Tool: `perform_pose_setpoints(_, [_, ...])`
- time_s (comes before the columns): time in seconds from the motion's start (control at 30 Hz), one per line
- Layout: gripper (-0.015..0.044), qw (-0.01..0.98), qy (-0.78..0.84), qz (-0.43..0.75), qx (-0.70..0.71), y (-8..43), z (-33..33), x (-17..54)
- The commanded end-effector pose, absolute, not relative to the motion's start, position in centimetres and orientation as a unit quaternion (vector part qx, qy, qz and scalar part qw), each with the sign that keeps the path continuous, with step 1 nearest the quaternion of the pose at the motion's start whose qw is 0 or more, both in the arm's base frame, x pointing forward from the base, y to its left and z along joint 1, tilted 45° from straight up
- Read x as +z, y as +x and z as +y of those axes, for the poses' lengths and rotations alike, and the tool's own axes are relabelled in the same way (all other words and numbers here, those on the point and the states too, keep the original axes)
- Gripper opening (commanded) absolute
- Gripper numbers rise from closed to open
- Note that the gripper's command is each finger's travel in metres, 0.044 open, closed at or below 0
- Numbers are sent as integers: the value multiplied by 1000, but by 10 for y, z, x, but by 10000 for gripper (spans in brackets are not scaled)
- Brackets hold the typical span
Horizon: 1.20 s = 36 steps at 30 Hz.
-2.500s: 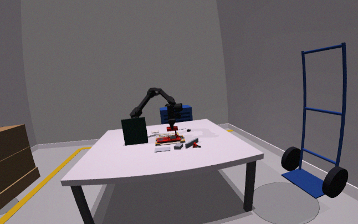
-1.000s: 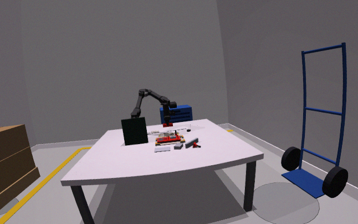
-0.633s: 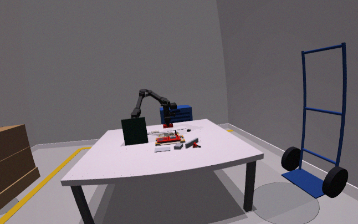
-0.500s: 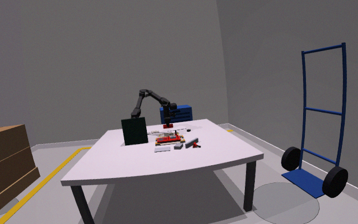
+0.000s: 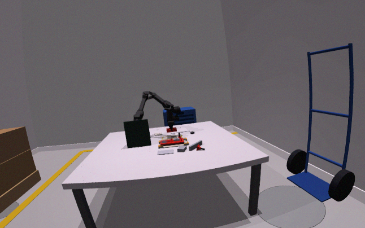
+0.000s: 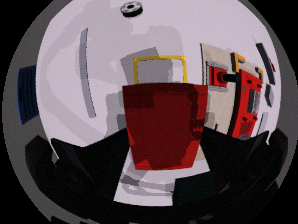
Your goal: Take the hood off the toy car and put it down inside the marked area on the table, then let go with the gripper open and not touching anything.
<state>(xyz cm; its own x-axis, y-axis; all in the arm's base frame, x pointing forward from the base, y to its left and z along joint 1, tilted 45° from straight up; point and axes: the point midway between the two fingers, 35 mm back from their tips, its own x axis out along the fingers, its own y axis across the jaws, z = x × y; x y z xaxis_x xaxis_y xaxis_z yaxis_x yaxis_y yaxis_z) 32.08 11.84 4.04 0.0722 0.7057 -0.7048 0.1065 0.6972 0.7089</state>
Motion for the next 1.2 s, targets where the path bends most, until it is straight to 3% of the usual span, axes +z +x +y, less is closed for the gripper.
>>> perform_pose_setpoints(0.0, [0, 658, 317, 646, 223, 320, 120, 35])
perform_pose_setpoints(1.17, [0, 657, 319, 645, 224, 320, 146, 12])
